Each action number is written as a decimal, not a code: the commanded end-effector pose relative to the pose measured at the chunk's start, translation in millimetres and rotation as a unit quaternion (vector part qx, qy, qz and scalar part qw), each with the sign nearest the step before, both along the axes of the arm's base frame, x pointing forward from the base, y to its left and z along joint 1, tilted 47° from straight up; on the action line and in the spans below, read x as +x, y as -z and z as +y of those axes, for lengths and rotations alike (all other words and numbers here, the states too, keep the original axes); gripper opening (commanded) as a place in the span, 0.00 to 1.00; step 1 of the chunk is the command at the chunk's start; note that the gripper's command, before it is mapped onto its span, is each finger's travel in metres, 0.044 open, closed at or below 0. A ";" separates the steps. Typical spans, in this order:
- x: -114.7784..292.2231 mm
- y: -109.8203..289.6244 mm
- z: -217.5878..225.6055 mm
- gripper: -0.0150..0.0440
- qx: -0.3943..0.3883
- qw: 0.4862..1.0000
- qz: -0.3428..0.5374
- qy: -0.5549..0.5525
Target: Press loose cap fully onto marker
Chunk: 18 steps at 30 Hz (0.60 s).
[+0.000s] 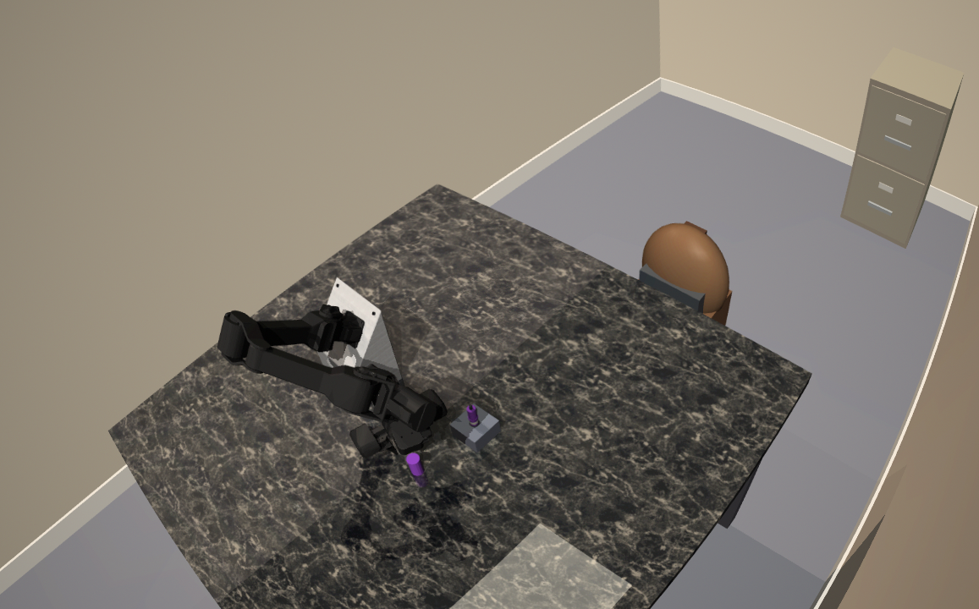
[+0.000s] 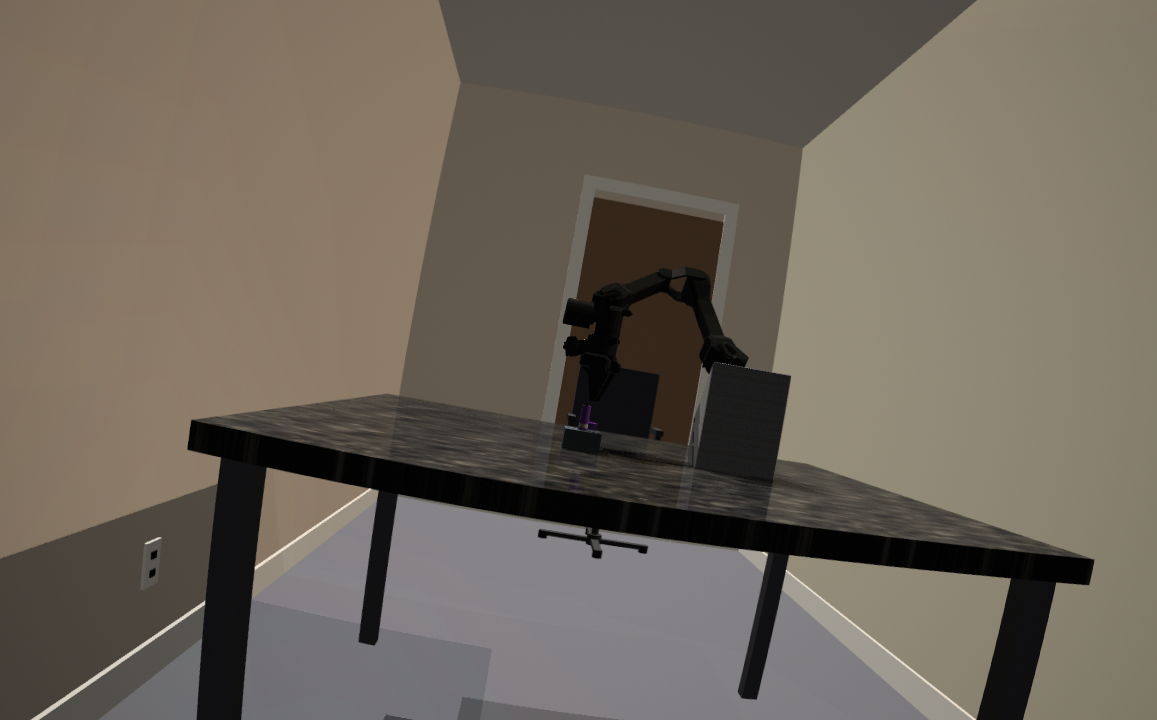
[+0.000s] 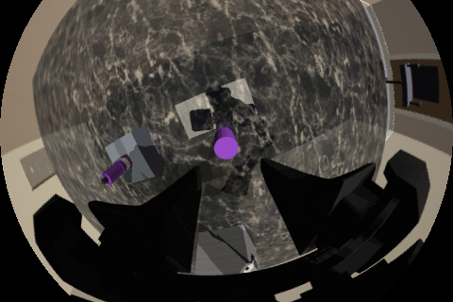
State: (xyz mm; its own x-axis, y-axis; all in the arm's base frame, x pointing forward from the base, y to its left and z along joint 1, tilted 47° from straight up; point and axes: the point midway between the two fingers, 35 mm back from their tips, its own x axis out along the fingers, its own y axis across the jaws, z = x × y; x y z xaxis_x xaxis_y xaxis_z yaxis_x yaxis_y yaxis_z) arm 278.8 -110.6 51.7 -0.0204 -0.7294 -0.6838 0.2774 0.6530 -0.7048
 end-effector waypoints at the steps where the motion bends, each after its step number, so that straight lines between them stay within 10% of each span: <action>1: -4.8 12.9 -11.7 0.67 -0.003 1.000 0.012 0.002; 18: -3.5 33.2 -32.2 0.67 -0.003 1.000 0.012 0.002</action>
